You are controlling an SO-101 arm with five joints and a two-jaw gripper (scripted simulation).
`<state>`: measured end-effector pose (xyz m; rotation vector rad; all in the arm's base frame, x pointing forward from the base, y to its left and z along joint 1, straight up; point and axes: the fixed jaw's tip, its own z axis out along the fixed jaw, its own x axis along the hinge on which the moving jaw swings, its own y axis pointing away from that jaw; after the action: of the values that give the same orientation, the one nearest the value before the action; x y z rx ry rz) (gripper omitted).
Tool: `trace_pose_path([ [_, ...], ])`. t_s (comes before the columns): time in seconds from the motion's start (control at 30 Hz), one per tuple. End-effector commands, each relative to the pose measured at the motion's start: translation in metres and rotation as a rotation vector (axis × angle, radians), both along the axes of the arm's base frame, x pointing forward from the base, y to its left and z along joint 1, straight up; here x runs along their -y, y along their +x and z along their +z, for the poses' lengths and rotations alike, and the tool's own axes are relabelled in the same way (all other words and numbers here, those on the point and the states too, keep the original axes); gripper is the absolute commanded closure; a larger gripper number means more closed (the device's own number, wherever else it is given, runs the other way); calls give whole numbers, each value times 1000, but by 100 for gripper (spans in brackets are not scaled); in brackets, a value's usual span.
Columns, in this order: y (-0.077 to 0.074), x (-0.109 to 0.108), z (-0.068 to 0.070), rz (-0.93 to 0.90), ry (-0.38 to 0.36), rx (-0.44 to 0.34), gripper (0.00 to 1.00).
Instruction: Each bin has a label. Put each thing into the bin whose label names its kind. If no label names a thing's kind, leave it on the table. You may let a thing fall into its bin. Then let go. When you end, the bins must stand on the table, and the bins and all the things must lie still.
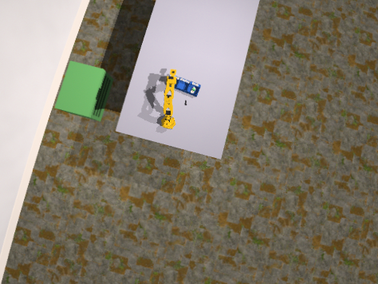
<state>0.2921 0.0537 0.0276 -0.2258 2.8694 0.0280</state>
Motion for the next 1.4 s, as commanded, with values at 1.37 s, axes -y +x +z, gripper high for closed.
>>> trace_pose_path([
  [1.37,-3,-3,54,6,14,67,83],
])
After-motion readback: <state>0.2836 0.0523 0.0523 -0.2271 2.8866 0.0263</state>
